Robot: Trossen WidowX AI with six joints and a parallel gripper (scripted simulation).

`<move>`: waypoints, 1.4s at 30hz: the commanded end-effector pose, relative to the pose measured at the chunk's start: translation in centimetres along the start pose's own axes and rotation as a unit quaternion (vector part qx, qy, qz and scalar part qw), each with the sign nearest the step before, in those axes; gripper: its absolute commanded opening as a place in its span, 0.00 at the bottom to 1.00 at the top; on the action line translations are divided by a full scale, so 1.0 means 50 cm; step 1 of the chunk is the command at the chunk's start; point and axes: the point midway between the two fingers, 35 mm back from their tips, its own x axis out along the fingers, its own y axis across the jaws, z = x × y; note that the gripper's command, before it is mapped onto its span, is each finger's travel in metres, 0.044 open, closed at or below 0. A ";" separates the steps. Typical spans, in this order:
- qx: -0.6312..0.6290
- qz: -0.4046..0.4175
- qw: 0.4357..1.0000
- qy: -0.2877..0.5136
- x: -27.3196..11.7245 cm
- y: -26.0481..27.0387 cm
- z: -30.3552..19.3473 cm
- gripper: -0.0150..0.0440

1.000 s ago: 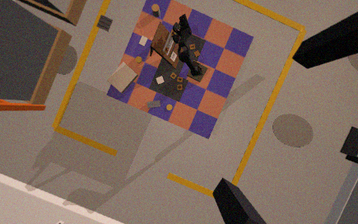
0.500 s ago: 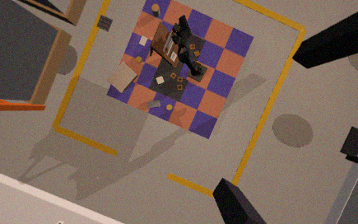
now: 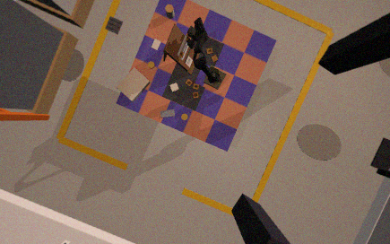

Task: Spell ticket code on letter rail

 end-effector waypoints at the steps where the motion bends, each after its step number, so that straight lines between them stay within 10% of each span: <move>1: 0.003 -0.001 1.000 0.002 0.002 0.005 -0.003 0.25; 42: 0.004 -0.001 1.000 0.002 0.001 0.041 -0.001 0.25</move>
